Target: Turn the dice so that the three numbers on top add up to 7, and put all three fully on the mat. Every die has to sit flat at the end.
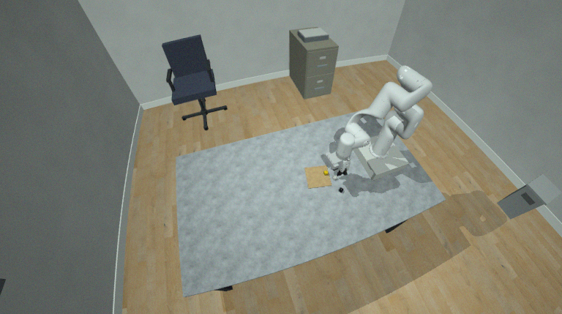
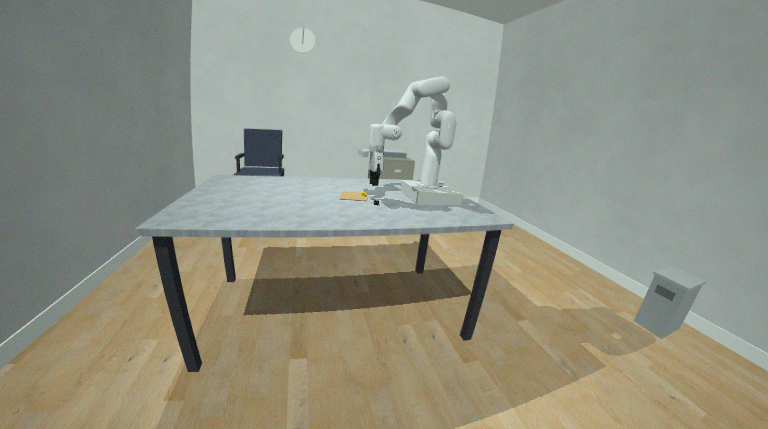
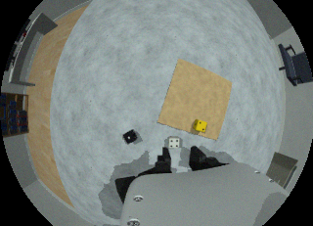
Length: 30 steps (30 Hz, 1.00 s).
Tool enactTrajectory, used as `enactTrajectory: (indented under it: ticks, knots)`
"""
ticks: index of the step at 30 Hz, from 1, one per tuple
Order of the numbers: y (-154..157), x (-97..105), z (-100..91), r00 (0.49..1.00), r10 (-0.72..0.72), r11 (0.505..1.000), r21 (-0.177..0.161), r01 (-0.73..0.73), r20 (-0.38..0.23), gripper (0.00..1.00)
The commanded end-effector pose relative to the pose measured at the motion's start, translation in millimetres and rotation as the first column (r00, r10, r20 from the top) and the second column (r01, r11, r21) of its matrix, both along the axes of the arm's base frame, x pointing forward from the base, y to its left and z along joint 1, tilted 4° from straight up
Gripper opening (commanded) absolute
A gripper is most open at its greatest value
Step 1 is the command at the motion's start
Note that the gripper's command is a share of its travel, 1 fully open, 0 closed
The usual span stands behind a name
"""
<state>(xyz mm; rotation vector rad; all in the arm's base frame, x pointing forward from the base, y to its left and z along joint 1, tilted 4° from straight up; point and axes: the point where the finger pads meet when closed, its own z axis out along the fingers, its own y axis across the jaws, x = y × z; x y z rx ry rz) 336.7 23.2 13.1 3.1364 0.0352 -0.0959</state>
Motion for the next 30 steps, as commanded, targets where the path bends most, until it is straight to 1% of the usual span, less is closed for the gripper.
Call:
enactTrajectory:
  ticks: [1,19,30]
  knots:
    - [0.1,1.3,0.9,1.0,0.0,1.0,0.0,0.0,0.003,0.36]
    - [0.1,1.3,0.2,1.0,0.0,1.0,0.0,0.0,0.003,0.36]
    - [-0.3,0.8,-7.8,1.0,0.0,1.0,0.0,0.0,0.003,0.36]
